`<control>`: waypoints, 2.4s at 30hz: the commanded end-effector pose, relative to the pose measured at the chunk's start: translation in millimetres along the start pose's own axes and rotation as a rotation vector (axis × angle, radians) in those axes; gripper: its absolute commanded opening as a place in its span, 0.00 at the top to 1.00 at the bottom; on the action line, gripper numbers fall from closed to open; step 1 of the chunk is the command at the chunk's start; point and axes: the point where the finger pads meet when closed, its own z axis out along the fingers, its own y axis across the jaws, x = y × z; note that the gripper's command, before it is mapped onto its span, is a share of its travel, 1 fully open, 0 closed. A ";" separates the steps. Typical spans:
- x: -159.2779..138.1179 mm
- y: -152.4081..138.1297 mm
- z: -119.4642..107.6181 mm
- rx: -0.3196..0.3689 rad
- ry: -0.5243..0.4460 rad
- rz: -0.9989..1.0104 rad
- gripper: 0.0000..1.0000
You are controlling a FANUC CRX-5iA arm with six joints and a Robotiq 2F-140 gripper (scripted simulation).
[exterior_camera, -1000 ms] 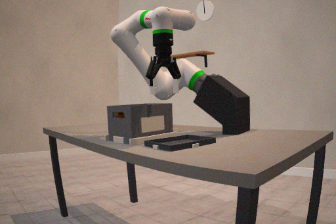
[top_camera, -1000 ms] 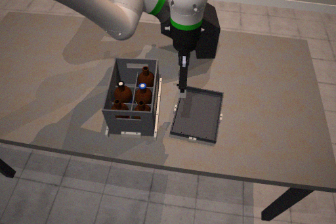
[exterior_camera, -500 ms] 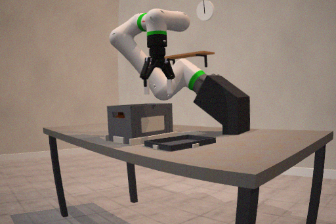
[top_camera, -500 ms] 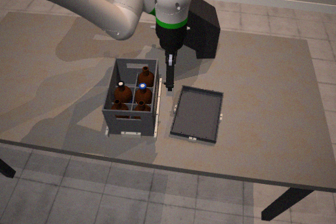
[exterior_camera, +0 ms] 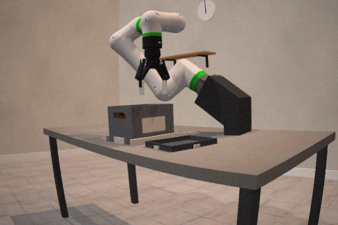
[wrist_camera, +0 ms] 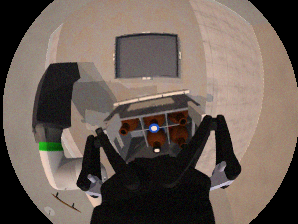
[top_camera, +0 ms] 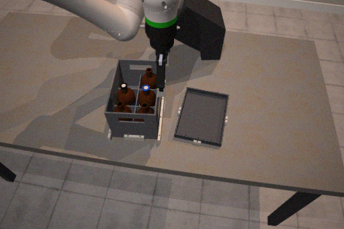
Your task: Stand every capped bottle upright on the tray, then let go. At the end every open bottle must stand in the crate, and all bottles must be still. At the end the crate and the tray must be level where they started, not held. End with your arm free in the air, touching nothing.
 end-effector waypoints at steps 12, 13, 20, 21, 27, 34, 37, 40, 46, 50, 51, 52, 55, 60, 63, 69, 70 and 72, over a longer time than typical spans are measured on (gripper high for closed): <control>-37.8 -3.6 -0.3 0.000 0.000 0.000 0.00; -41.1 -3.9 -0.3 0.000 0.000 0.000 0.00; -64.4 -6.1 -0.3 0.000 0.001 0.000 0.00; -67.7 -6.4 -0.3 0.000 0.001 0.000 0.00; -80.1 -7.7 -0.2 0.000 0.000 0.000 0.00; -103.4 -9.9 -0.3 0.000 0.000 0.000 0.00; -113.3 -10.9 -0.3 0.000 0.001 0.000 0.00; -120.0 -11.5 -0.3 -0.001 0.001 0.000 0.00; -135.8 -13.1 -0.2 0.000 0.000 0.000 0.00; -149.1 -14.4 -0.2 0.000 0.000 0.000 0.00; -152.4 -14.7 -0.2 0.000 0.000 0.000 0.00; -155.7 -15.0 -0.2 -0.001 0.000 0.000 0.00; -165.7 -16.0 -0.2 -0.001 0.001 0.000 0.00; -169.8 -16.4 -0.2 -0.001 0.000 0.000 0.00; -172.1 -16.6 -0.2 -0.001 0.000 0.000 0.00; -176.7 -17.1 -0.2 -0.001 0.000 0.000 0.00; -177.4 -17.1 -0.2 -0.001 0.000 0.000 0.00; -178.9 -17.3 -0.2 -0.001 0.001 0.000 0.00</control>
